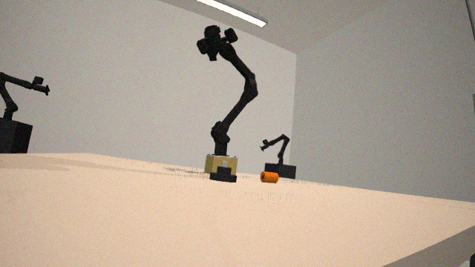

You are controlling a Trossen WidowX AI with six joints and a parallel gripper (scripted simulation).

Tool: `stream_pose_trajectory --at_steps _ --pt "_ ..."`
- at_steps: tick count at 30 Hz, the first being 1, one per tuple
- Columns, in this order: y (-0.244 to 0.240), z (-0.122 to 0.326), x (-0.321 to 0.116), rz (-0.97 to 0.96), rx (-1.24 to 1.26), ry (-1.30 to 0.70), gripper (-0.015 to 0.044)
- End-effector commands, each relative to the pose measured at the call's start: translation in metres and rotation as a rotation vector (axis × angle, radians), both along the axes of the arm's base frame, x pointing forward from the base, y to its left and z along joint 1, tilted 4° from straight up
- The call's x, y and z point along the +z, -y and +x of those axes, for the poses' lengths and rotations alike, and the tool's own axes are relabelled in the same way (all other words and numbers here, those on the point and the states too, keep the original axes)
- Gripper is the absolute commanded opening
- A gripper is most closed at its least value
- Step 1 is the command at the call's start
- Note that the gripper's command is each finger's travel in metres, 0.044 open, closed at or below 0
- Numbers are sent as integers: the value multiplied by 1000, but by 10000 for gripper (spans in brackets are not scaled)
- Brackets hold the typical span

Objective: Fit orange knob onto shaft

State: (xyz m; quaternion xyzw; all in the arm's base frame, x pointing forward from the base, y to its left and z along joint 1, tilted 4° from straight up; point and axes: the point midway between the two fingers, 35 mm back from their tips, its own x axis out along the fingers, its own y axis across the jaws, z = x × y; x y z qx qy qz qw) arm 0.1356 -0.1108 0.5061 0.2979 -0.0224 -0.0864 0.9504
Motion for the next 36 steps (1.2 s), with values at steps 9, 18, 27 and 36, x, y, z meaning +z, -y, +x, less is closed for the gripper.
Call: stream_pose_trajectory --at_steps 9,18,27,36 --pt "35 44 -52 45 125 -124 440" --pt "28 128 -140 1 340 -398 440" --pt "-49 190 -249 -224 682 -718 440" --pt "-151 197 -345 -604 1031 -989 440"
